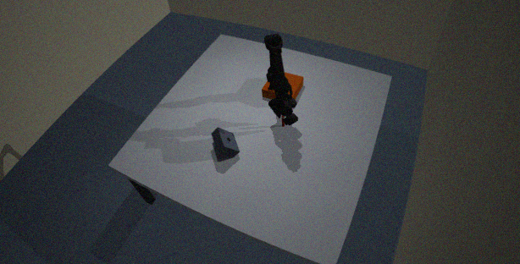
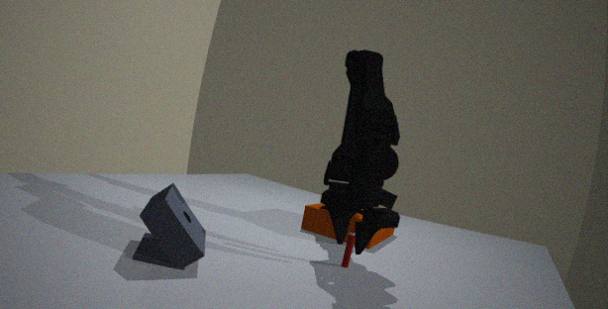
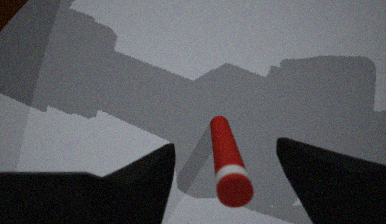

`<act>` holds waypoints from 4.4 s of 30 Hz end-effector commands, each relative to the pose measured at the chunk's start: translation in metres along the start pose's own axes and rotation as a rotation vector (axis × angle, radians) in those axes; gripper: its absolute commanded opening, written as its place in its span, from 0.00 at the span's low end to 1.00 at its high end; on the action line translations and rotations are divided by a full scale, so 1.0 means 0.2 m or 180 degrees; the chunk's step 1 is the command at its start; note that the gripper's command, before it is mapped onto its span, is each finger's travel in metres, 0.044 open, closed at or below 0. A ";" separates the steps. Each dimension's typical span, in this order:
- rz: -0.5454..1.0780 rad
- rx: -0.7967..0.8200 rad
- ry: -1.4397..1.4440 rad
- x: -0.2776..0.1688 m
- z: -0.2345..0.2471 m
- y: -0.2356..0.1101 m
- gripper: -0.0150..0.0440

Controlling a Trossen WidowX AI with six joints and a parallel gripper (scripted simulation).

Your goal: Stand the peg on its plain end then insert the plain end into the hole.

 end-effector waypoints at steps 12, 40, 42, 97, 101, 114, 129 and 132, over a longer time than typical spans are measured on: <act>0.0002 -0.0002 0.0001 0.00 0.00 0.00 0.28; 0.0026 -0.0002 -0.0021 -0.02 0.00 -0.40 0.25; 0.0078 0.0004 -0.0030 -0.03 0.00 -0.40 0.25; 0.1932 0.0622 -0.0078 -0.51 0.03 -0.38 0.25; 0.2052 0.0698 -0.0059 -0.54 0.04 -0.38 0.25; 0.2393 0.0951 0.0017 -0.63 0.07 -0.39 0.25; 0.2457 0.0999 0.0035 -0.74 0.11 -0.32 0.25; 0.2473 0.1011 0.0039 -0.77 0.12 -0.30 0.25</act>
Point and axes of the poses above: the point midway between the two fingers, 35 mm back from their tips, its own y axis out along the fingers, its own z axis across the jaws, x = y × z, the point moved 8 cm from there along -y, back along the fingers, and after that the axes turned 8 degrees about -y, right-handed, at the moved point
